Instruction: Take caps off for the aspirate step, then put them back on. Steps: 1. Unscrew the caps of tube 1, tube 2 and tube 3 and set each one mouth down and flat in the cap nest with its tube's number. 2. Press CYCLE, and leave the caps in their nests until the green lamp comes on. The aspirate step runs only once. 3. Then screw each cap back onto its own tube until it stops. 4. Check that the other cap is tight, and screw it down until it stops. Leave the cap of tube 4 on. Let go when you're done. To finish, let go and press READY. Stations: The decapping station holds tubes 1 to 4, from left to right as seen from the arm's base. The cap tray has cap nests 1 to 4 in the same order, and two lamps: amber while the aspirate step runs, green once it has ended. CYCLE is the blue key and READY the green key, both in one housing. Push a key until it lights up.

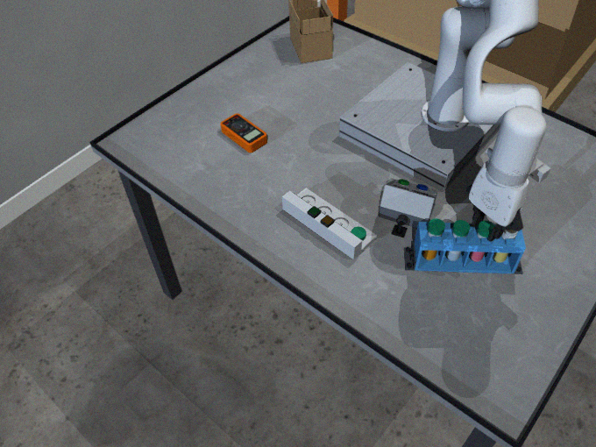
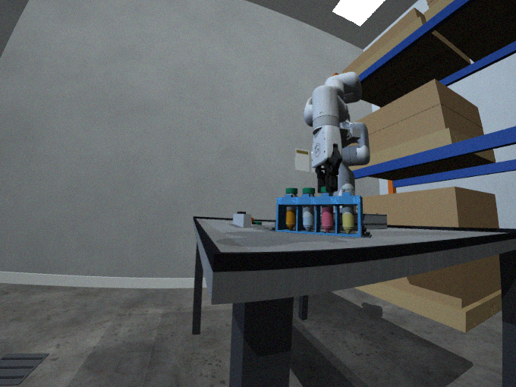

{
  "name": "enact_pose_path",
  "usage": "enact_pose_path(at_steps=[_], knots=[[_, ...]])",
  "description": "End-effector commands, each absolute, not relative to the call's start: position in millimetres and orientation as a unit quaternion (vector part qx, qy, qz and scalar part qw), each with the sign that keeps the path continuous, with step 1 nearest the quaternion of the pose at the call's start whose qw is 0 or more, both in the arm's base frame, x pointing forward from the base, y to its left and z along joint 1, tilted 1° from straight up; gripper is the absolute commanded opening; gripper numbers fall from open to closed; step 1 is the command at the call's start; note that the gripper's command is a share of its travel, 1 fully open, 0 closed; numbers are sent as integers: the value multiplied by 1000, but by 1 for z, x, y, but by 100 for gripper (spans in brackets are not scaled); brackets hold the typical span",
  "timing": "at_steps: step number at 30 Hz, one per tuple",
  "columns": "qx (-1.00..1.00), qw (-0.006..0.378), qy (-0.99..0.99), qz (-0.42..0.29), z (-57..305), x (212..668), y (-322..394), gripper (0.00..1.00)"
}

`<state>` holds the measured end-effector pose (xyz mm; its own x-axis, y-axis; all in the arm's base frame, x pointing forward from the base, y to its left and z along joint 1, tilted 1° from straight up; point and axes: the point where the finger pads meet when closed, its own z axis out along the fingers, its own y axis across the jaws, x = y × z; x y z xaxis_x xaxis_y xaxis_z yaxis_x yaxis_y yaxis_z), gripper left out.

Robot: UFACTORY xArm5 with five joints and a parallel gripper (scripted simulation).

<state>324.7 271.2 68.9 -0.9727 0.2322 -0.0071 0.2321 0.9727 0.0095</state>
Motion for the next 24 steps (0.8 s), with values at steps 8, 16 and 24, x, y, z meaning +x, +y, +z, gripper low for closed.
enact_pose_path(at_steps=[8,16,24], knots=[[378,-1,926,10,70,326,272,46],[502,-2,865,9,70,326,272,46],[640,-4,769,9,70,326,272,46]])
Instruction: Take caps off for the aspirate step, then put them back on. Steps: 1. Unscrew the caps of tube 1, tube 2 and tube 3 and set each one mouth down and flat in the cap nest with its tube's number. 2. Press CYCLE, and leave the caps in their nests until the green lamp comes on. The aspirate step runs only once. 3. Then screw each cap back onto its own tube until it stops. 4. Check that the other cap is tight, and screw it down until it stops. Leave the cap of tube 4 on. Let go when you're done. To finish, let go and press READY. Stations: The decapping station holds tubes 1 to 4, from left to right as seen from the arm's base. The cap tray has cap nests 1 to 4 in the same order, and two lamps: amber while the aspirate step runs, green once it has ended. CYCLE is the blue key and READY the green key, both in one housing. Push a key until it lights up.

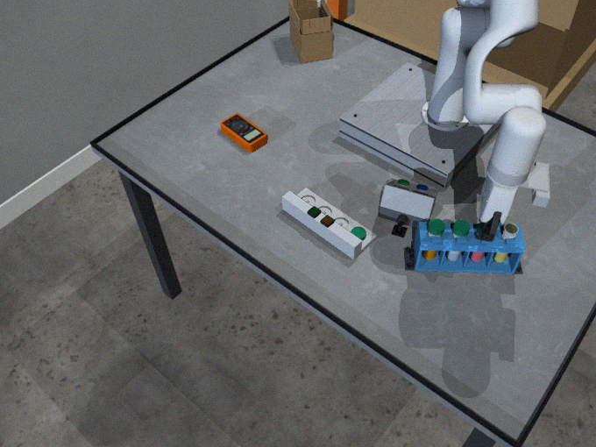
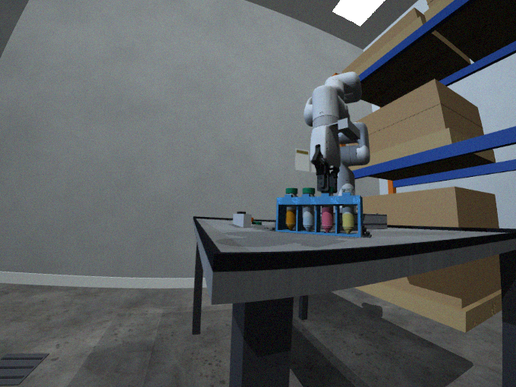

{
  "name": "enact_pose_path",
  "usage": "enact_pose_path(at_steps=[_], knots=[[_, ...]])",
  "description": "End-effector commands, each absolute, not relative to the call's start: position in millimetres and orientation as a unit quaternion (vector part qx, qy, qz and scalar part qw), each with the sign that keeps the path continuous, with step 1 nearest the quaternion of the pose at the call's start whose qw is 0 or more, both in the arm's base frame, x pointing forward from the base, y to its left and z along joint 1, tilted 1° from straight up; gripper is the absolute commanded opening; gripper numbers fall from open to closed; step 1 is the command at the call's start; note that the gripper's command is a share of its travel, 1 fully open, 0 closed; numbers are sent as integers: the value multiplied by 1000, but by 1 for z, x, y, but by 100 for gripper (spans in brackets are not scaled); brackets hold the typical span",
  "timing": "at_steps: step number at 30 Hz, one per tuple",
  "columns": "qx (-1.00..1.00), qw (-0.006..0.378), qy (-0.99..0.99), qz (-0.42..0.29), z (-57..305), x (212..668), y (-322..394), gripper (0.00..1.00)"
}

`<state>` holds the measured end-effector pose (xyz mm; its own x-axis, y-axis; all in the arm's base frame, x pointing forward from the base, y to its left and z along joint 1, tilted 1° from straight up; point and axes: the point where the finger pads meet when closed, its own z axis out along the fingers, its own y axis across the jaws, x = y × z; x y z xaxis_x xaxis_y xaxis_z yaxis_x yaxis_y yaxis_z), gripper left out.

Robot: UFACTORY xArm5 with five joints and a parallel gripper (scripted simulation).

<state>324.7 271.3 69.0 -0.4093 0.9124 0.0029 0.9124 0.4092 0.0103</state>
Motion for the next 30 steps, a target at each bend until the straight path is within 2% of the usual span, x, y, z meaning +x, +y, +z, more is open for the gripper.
enact_pose_path(at_steps=[1,8,17,18,30], knots=[[655,-4,756,9,70,326,272,46],[753,-5,658,8,70,326,272,46],[762,-6,647,8,70,326,272,46],[762,-6,647,8,70,326,272,0],[762,-6,647,8,70,326,272,0]])
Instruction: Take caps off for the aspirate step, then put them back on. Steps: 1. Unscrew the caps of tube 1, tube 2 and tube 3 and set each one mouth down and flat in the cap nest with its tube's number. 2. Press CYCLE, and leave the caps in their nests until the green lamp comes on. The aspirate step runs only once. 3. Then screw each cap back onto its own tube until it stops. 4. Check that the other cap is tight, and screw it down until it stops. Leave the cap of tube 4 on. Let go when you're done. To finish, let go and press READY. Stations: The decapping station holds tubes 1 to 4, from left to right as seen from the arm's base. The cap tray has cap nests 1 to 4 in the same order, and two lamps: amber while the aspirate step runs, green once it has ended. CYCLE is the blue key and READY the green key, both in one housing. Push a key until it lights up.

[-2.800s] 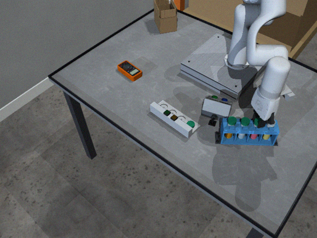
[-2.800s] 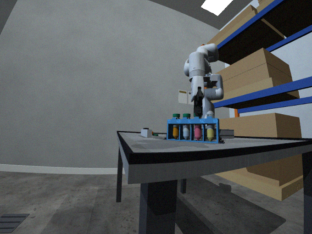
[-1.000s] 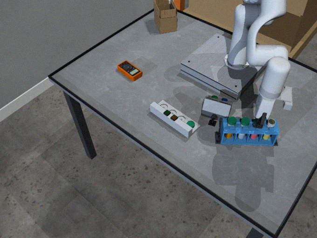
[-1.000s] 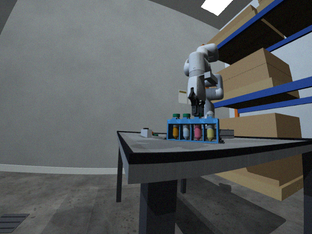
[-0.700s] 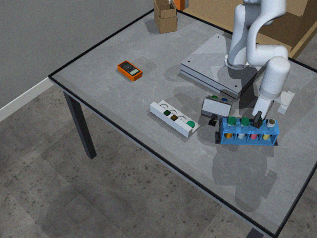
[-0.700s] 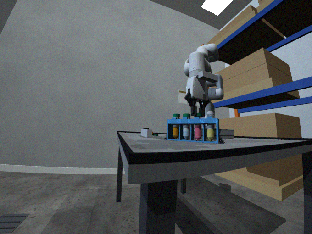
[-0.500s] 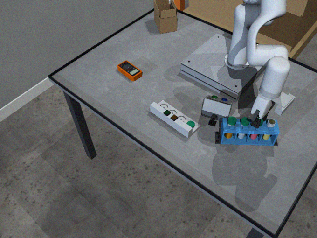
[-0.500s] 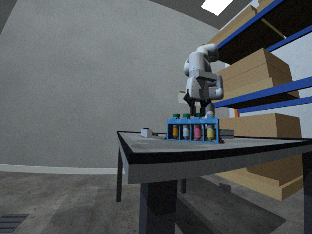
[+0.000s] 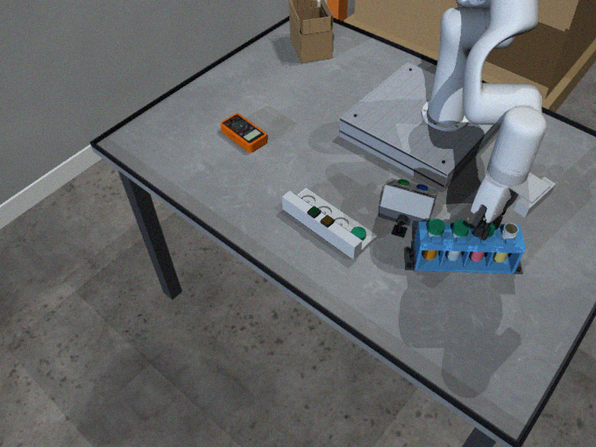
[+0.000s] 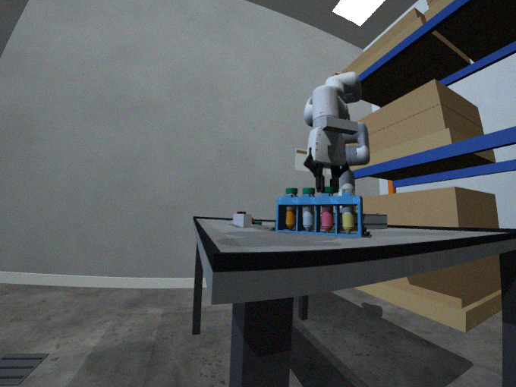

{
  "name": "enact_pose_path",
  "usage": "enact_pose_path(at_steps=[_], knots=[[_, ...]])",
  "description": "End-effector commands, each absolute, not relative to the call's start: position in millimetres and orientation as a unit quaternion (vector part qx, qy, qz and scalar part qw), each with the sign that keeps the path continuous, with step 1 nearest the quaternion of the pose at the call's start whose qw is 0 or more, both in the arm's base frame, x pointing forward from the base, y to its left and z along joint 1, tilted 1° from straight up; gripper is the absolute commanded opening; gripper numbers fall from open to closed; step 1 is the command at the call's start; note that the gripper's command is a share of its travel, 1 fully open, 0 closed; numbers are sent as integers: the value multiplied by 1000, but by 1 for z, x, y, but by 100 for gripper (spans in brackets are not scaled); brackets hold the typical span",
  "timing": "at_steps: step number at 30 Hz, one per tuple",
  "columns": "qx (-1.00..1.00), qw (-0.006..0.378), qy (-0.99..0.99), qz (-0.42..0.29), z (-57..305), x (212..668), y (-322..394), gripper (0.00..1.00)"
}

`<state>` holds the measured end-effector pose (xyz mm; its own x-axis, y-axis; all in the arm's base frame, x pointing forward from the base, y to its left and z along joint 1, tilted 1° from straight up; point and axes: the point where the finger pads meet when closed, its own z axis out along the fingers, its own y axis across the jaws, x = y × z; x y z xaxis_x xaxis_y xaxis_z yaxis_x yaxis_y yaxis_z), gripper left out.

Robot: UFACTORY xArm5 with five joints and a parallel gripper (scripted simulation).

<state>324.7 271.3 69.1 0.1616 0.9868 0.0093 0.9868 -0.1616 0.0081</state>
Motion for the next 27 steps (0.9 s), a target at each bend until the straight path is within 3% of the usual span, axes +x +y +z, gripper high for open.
enact_pose_path(at_steps=[1,27], knots=[[762,-6,647,8,70,326,272,0],[345,-1,938,10,71,326,272,0]])
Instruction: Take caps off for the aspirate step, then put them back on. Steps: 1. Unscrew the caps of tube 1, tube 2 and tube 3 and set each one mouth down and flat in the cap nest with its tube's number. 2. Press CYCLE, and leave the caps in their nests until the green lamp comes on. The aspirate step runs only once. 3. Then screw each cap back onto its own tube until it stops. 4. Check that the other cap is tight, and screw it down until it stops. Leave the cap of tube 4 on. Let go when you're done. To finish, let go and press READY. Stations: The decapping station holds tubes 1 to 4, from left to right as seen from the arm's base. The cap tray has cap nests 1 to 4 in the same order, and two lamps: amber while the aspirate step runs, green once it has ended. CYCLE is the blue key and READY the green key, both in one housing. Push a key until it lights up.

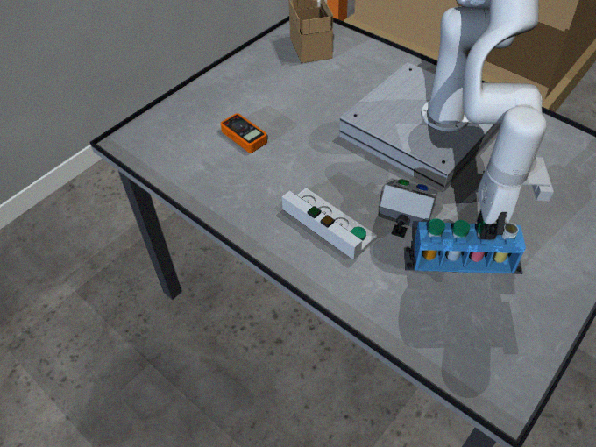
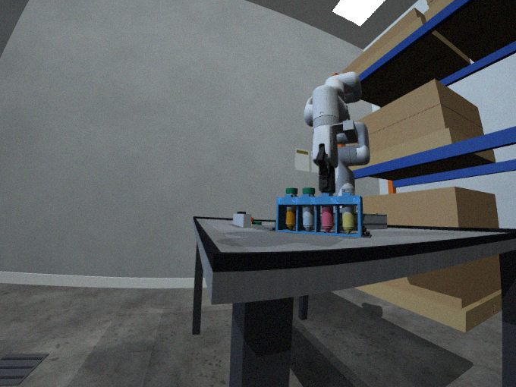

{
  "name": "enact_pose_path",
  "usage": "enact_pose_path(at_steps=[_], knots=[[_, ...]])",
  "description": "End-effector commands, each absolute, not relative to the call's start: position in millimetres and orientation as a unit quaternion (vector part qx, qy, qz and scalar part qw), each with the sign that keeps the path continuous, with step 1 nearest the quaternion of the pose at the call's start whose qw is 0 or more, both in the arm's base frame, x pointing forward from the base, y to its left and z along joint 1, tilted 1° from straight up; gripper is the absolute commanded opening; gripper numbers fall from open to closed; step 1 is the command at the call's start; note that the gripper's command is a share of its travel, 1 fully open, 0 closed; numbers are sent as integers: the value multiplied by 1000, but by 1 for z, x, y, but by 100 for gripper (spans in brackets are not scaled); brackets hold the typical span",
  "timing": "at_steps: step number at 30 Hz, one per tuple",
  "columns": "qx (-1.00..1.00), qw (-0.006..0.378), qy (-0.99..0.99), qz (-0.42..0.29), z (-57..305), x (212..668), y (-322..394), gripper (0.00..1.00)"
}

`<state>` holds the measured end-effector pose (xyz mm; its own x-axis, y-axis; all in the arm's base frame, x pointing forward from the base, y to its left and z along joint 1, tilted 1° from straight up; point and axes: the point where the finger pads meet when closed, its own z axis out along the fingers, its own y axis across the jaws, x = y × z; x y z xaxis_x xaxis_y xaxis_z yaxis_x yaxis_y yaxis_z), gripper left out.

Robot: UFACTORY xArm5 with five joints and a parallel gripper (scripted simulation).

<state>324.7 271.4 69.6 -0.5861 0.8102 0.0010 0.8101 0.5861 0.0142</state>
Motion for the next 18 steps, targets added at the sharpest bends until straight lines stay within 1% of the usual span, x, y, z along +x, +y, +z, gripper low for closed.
enact_pose_path(at_steps=[1,4,14,18], knots=[[327,0,945,10,71,326,272,0],[308,0,951,10,71,326,272,0],[90,2,996,10,71,326,272,0],[81,2,997,10,71,326,272,0]])
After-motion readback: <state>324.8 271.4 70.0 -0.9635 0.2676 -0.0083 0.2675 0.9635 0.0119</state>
